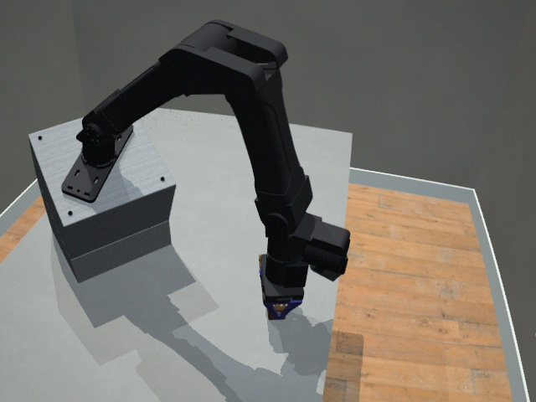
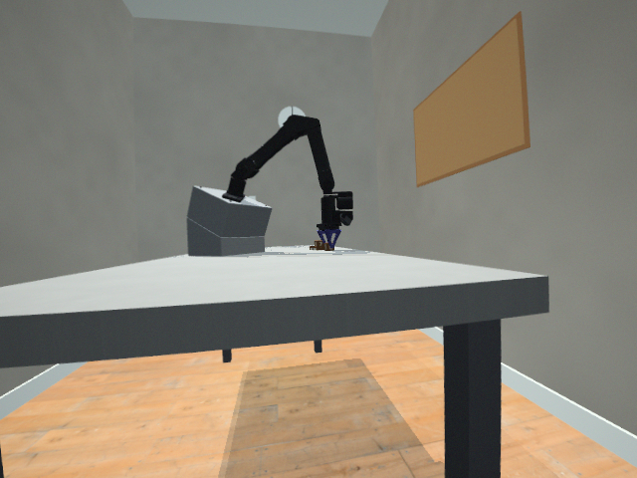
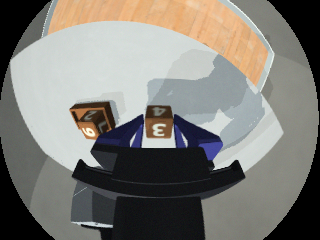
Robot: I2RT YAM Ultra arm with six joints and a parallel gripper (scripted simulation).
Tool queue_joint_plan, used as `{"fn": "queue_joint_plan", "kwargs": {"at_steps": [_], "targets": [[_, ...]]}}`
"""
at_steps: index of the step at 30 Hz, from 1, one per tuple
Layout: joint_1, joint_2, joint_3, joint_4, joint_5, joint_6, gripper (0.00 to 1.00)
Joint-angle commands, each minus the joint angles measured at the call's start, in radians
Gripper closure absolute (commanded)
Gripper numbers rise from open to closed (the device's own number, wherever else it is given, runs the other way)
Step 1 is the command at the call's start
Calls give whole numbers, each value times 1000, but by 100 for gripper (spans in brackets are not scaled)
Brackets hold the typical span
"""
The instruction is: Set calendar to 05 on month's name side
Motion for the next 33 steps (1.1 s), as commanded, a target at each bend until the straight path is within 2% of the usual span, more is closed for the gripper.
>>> {"fn": "queue_joint_plan", "kwargs": {"at_steps": [1, 2, 18, 33], "targets": [[1, -7, 5, 6, -8, -1, 57], [1, -7, 5, 6, -8, -1, 53], [4, -24, 0, -6, -7, 1, 53], [36, -214, -30, -173, 5, 32, 53]]}}
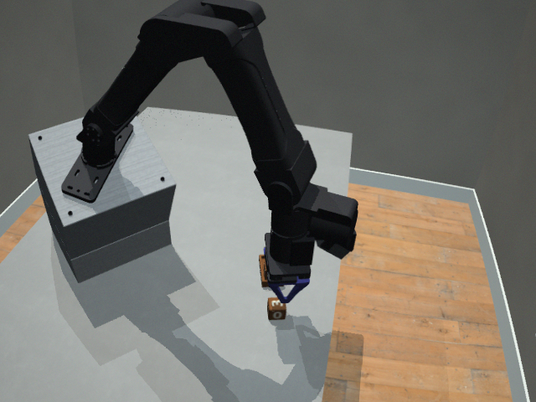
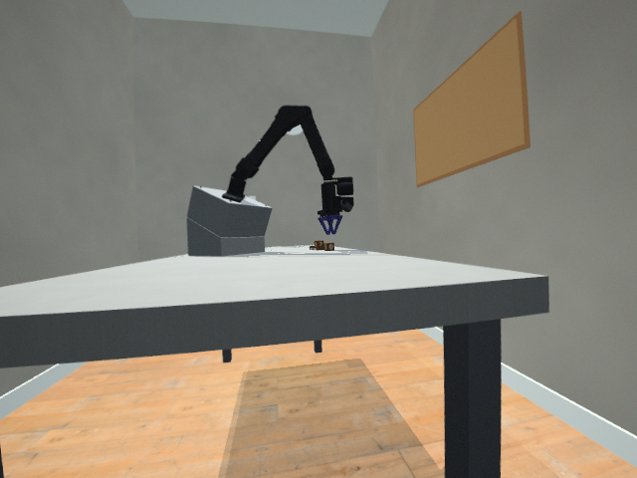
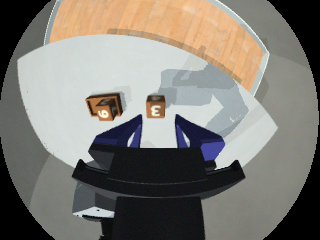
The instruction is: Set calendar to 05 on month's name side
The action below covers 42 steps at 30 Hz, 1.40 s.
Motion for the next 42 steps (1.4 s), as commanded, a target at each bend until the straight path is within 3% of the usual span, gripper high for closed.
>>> {"fn": "queue_joint_plan", "kwargs": {"at_steps": [1, 11, 12, 34, 36, 39, 42], "targets": [[15, -52, 1, -67, 2, 14, 53], [27, -111, 5, -132, 7, 25, 53], [27, -111, 5, -132, 7, 25, 0], [30, -111, 3, -131, 7, 28, 0], [79, -115, -29, -114, 23, 77, 0], [224, -124, -123, -66, 69, 220, 0], [273, -127, -155, -49, 85, 268, 0]]}}
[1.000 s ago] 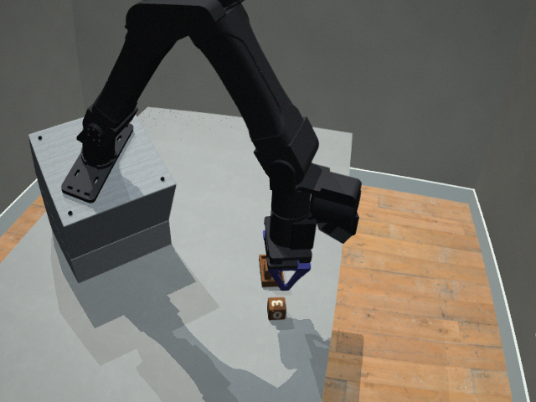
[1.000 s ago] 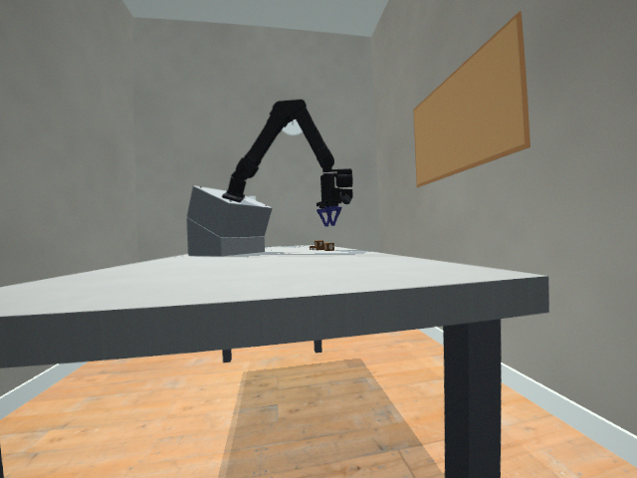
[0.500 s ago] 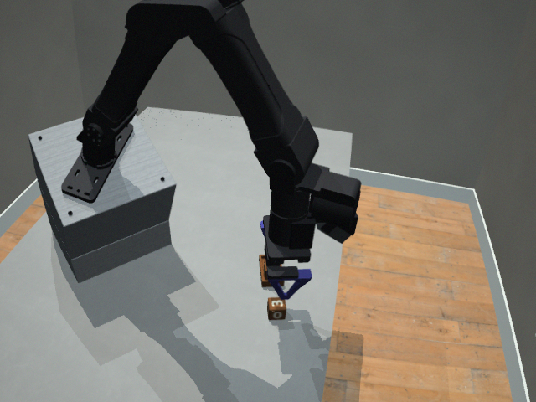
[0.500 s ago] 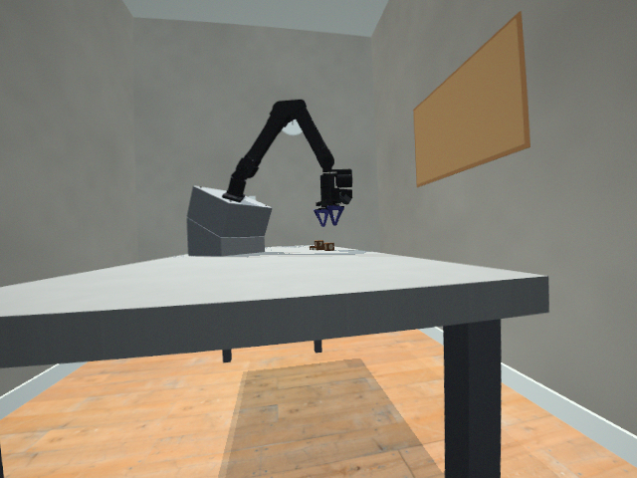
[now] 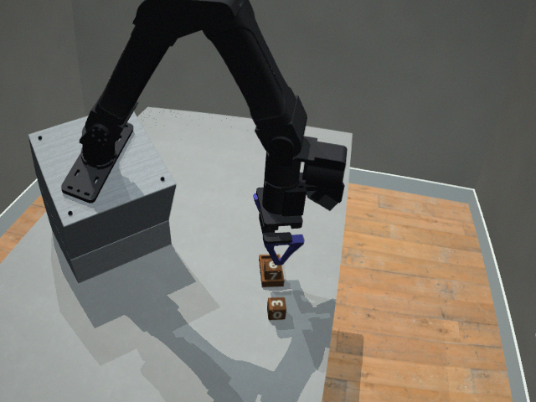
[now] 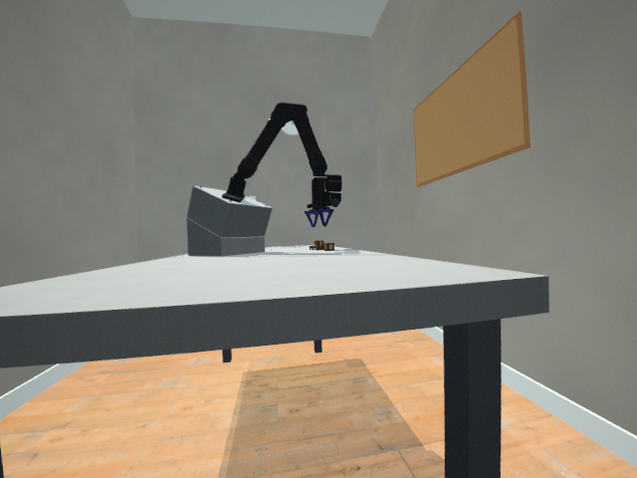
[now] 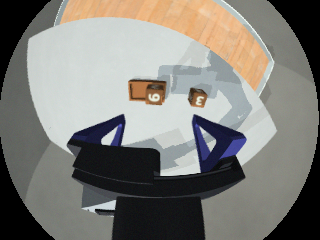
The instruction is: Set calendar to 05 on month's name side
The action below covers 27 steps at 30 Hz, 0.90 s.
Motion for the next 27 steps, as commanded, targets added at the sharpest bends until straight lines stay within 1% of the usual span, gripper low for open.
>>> {"fn": "queue_joint_plan", "kwargs": {"at_steps": [1, 2, 27], "targets": [[42, -13, -23, 30, 29, 101, 0], [42, -13, -23, 30, 29, 101, 53], [42, -13, -23, 30, 29, 101, 53]]}}
